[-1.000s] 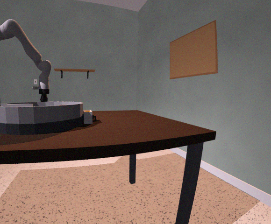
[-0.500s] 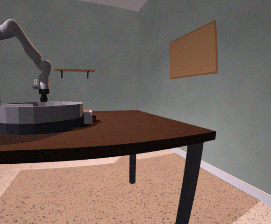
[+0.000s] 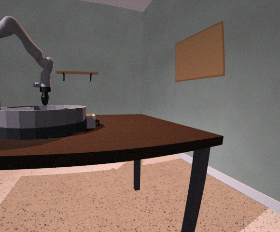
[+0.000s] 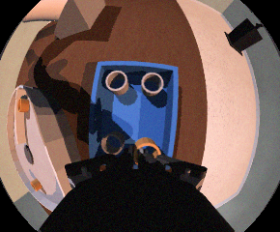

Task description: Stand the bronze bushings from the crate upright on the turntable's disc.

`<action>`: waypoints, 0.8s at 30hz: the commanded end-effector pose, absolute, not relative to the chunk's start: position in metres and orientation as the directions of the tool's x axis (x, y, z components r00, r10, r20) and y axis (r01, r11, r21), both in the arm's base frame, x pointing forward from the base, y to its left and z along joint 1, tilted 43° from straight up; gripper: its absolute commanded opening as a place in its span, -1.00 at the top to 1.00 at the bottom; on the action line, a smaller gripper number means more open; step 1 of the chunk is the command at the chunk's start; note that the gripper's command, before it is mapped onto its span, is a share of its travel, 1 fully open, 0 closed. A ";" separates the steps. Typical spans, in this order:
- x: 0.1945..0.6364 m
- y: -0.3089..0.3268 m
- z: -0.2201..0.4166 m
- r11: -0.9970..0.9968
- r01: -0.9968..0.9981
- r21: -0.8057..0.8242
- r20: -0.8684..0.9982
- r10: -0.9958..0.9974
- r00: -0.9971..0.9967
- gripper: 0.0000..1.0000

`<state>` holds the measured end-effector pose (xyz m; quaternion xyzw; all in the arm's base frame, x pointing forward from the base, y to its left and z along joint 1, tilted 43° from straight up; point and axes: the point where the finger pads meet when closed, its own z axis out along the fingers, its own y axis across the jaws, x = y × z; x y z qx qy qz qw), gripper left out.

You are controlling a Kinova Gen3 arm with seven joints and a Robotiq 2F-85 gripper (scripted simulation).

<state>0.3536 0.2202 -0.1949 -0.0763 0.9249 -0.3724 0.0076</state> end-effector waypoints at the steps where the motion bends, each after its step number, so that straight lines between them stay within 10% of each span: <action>1: 0.354 0.238 -0.183 0.721 -0.138 -0.680 0.035 -0.156 -0.987 1.00; 24: 0.349 0.283 -0.134 0.721 -0.138 -0.680 0.035 -0.156 -0.987 1.00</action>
